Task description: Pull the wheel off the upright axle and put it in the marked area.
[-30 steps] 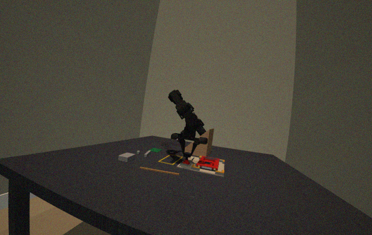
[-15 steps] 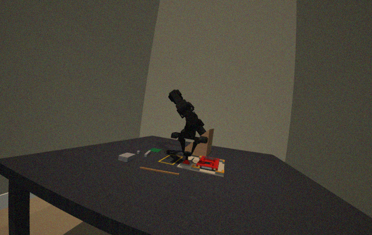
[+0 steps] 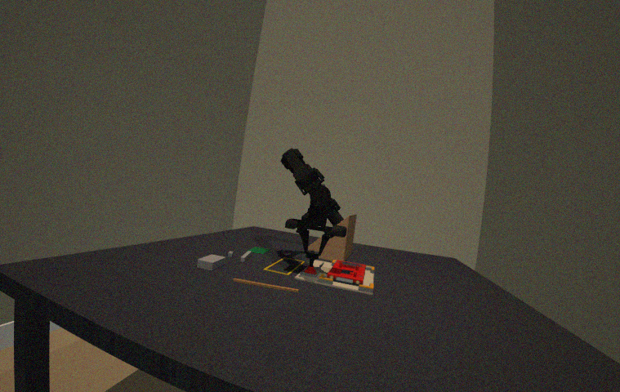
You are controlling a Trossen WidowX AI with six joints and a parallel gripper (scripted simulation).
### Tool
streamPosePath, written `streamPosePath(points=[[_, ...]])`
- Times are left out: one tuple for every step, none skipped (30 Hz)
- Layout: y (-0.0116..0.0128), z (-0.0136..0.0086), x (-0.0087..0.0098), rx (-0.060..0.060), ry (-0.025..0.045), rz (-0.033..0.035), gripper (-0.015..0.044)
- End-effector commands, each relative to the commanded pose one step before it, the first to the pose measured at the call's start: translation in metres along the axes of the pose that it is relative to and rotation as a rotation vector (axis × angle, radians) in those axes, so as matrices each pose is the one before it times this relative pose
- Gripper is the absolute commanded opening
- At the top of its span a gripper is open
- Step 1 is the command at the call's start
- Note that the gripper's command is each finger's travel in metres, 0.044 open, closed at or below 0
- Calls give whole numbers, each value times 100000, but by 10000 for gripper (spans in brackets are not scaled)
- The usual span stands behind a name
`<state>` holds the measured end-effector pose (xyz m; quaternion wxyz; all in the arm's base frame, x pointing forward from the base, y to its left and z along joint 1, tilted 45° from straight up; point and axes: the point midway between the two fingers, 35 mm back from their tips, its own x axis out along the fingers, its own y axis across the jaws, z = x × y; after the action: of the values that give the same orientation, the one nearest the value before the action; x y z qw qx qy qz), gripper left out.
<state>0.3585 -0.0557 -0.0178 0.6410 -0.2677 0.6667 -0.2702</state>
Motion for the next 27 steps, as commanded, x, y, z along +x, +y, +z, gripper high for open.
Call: streamPosePath(points=[[61, -28, -160, 290, 150, 503, 0], [0, -1, -33, -3, -5, -5, 0], [0, -1, -33, -3, -5, -5, 0], [0, -1, -33, -3, -5, -5, 0], [0, -1, -33, -3, -5, -5, 0], [0, -1, -33, -3, -5, -5, 0], [0, -1, -33, -3, -5, -5, 0], [0, -1, -33, -3, -5, -5, 0], [0, -1, -32, -3, -4, -5, 0], [0, -1, -32, -3, -4, -5, 0], [0, -1, -32, -3, -4, -5, 0], [0, -1, -32, -3, -4, -5, 0], [0, -1, -32, -3, -4, -5, 0], [0, -1, -32, -3, -4, -5, 0], [0, -1, -32, -3, -4, -5, 0], [0, -1, -32, -3, -4, -5, 0], [0, -1, -32, -3, -4, -5, 0], [0, -1, -32, -3, -4, -5, 0], [1, 6, -96, -1, -3, 8, 0], [2, 11, -171, -2, -4, 13, 0], [2, 13, -255, -3, -6, 18, 0], [1, 11, -352, -5, -7, 21, 0], [-3, 1, -386, -5, -5, 18, 0], [-7, -10, -433, -5, -4, 15, 0], [-11, -23, -490, -6, -3, 10, 0], [-15, -39, -546, -6, 0, 2, 0], [-14, -47, -466, -4, 2, -6, 0]])
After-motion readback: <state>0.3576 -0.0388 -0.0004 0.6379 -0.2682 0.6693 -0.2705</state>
